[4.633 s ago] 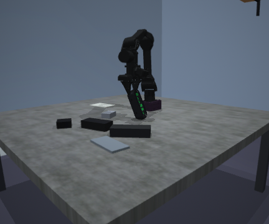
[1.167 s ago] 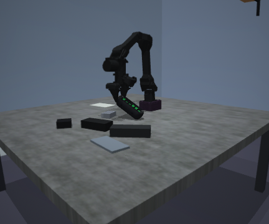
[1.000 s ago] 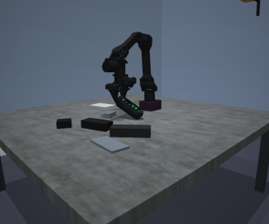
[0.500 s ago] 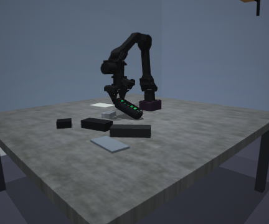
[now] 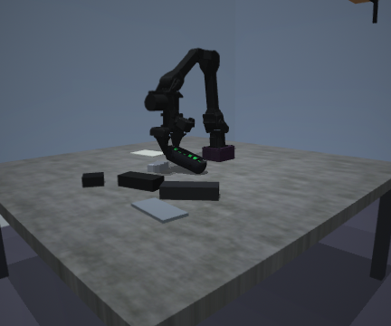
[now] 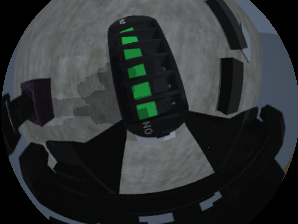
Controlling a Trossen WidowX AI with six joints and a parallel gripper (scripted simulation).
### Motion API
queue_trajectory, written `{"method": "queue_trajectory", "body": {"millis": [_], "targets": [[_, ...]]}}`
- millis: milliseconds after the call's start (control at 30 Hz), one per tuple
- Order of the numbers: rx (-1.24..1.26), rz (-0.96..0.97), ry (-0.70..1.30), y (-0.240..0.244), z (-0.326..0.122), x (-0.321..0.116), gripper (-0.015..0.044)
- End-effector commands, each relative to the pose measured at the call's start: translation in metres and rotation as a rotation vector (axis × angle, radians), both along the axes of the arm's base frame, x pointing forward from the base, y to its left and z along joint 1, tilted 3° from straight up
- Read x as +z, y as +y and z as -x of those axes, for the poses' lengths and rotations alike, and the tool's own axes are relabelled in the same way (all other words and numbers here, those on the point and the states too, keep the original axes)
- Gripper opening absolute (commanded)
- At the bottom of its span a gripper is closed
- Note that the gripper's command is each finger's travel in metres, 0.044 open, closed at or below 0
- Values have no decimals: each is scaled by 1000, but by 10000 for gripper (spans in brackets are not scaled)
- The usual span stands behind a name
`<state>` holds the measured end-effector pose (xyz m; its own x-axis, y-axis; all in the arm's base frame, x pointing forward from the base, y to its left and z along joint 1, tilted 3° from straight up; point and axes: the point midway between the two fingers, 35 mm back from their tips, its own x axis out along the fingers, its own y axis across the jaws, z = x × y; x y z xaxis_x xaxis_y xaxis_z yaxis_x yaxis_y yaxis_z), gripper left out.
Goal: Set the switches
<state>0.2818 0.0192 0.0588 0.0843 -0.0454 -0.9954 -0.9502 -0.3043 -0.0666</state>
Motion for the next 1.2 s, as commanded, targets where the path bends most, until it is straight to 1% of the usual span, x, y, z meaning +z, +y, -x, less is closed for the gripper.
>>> {"method": "queue_trajectory", "body": {"millis": [0, 1167], "targets": [[15, -13, 33, 2, 6, -11, 338], [15, -12, 33, -7, 2, -36, 338]]}}
